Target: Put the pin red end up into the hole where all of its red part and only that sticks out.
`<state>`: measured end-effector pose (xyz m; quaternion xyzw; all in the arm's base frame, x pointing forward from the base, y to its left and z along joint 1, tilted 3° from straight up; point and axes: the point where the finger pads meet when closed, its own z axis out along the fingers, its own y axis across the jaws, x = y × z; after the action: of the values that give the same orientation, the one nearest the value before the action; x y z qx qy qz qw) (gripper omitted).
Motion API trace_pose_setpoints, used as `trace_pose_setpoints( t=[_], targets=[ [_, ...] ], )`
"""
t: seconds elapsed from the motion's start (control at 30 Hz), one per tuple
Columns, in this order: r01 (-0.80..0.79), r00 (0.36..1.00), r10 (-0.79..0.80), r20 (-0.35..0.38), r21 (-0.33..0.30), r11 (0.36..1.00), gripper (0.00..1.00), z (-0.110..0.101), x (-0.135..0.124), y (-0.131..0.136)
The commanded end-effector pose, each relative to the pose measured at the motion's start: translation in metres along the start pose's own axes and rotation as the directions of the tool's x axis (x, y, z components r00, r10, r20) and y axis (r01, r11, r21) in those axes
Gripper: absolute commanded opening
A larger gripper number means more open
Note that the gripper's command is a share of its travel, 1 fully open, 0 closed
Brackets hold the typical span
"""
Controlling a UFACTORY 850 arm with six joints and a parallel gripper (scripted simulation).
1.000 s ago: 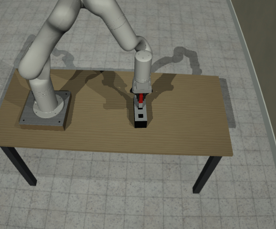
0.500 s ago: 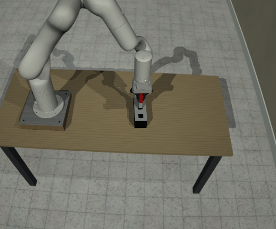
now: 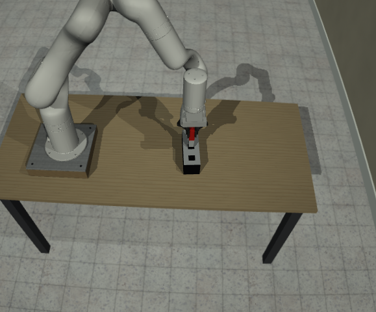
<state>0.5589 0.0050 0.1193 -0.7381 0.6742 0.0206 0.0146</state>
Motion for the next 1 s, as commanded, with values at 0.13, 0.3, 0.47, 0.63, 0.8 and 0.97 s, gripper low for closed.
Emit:
trace_pose_setpoints(
  t=[0.13,0.3,0.47,0.63,0.8,0.97],
  targets=[
    [0.000,1.000,0.000,0.000,0.002,1.000,0.00,-0.0009,0.0001,-0.0009],
    [0.000,1.000,0.000,0.000,0.002,1.000,0.00,0.0031,0.0001,-0.0009],
    [0.000,1.000,0.000,0.000,0.002,1.000,0.00,0.0031,0.0001,-0.0009],
    [0.000,1.000,0.000,0.000,0.002,1.000,0.00,0.0031,0.0001,-0.0009],
    [0.000,1.000,0.000,0.000,0.002,1.000,0.00,0.0030,0.0001,-0.0010],
    [0.000,1.000,0.000,0.000,0.002,1.000,0.00,0.0030,0.0001,-0.0010]
  ],
)
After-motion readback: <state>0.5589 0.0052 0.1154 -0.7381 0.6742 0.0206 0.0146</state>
